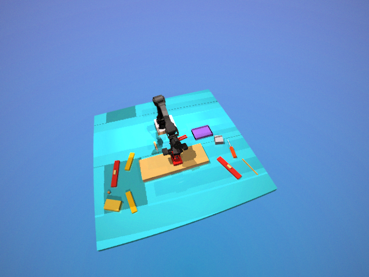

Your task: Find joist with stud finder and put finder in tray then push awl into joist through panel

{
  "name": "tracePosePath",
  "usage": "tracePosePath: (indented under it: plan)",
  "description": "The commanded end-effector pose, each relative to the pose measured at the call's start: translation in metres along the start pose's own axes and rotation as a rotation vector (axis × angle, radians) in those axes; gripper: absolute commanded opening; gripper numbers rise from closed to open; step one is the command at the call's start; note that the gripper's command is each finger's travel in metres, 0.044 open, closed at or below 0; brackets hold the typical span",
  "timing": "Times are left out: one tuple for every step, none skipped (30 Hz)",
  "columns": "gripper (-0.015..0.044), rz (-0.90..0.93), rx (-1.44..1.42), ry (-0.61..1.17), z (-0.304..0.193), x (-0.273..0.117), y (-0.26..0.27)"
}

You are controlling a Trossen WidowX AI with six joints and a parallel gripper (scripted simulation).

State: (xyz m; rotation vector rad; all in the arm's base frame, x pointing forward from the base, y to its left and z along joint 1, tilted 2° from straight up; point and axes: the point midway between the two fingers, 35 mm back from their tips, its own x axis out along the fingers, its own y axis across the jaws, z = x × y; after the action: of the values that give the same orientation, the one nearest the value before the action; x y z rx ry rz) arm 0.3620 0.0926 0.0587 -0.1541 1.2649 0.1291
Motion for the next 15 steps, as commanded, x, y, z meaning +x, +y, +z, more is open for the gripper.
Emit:
tracePosePath:
  plan:
    - [0.0,0.015,-0.007,0.0,0.0,0.0,0.023]
    - [0.0,0.015,-0.006,0.0,0.0,0.0,0.027]
    - [0.0,0.016,-0.006,0.0,0.0,0.0,0.031]
    - [0.0,0.016,-0.006,0.0,-0.001,0.0,0.035]
    - [0.0,0.016,-0.006,0.0,-0.001,0.0,0.038]
    - [0.0,0.017,-0.006,0.0,-0.001,-0.001,0.042]
    - [0.0,0.017,-0.006,0.0,-0.001,-0.001,0.046]
    - [0.0,0.017,-0.006,0.0,-0.001,-0.001,0.05]
    - [0.0,0.018,-0.006,0.0,-0.001,-0.001,0.054]
    - [0.0,0.018,-0.006,0.0,-0.001,-0.001,0.057]
    - [0.0,0.018,-0.006,0.0,-0.001,-0.001,0.061]
    - [0.0,0.019,-0.005,0.0,-0.001,-0.001,0.065]
    - [0.0,0.019,-0.005,0.0,-0.001,-0.001,0.069]
    - [0.0,0.019,-0.005,0.0,-0.001,-0.001,0.072]
    - [0.0,0.02,-0.005,0.0,-0.001,-0.001,0.076]
